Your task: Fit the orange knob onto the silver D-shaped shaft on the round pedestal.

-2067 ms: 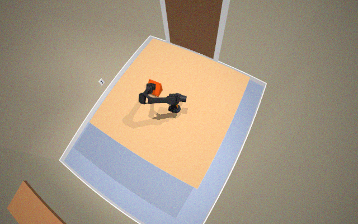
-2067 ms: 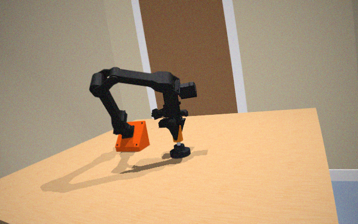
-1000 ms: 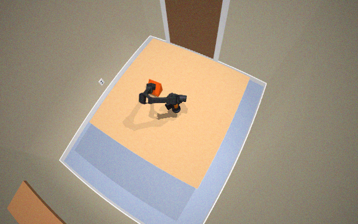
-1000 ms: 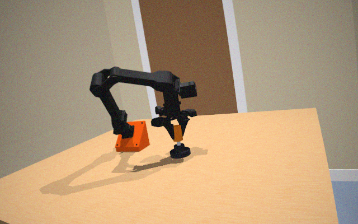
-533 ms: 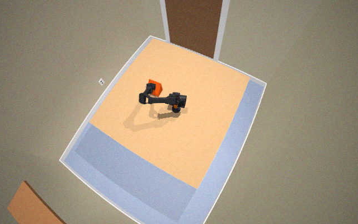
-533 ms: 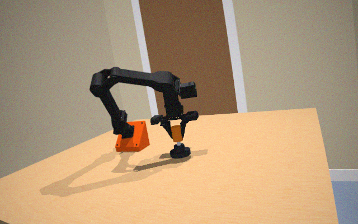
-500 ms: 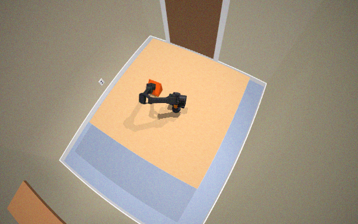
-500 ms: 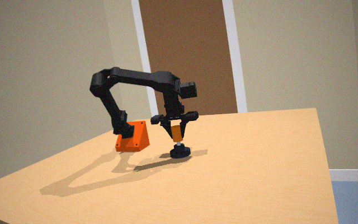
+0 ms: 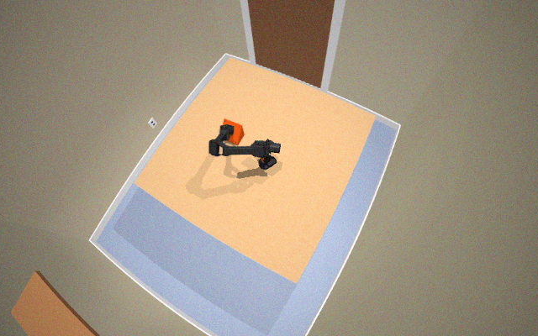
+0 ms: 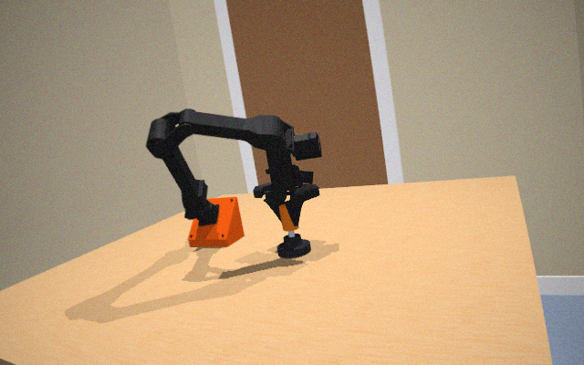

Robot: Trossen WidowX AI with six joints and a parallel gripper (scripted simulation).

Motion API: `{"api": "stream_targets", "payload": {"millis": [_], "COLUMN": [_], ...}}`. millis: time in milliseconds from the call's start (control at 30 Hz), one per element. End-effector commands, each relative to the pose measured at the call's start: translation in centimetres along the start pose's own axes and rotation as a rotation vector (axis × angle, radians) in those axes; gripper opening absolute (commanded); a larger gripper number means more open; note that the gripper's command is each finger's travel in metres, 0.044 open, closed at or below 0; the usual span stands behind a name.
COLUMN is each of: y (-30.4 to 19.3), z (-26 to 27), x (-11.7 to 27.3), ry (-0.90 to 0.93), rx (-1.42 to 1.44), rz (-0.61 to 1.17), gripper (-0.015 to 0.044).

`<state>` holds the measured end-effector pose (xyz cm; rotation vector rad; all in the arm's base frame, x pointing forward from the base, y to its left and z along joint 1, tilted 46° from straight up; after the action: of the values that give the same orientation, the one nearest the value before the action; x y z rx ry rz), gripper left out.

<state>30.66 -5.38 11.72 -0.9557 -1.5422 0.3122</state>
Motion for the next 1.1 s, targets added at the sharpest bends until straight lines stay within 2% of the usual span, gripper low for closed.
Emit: {"api": "stream_targets", "payload": {"millis": [0, 1067], "y": [-0.03, -0.09], "z": [0.09, 0.19], "x": [-0.03, -0.33], "ry": [-0.004, -0.004], "rx": [-0.019, -0.019], "rz": [0.005, 0.005], "gripper": [0.0000, 0.0000]}}
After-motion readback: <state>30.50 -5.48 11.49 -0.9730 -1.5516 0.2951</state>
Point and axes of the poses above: the point midway between the two fingers, 35 mm back from their tips, its own x axis back along the fingers, its own z axis across the jaws, y = z × x, the point moved 4 cm from there along x, back along the fingers, and after that the axes turned 7 degrees about x, right-handed, at the moved point
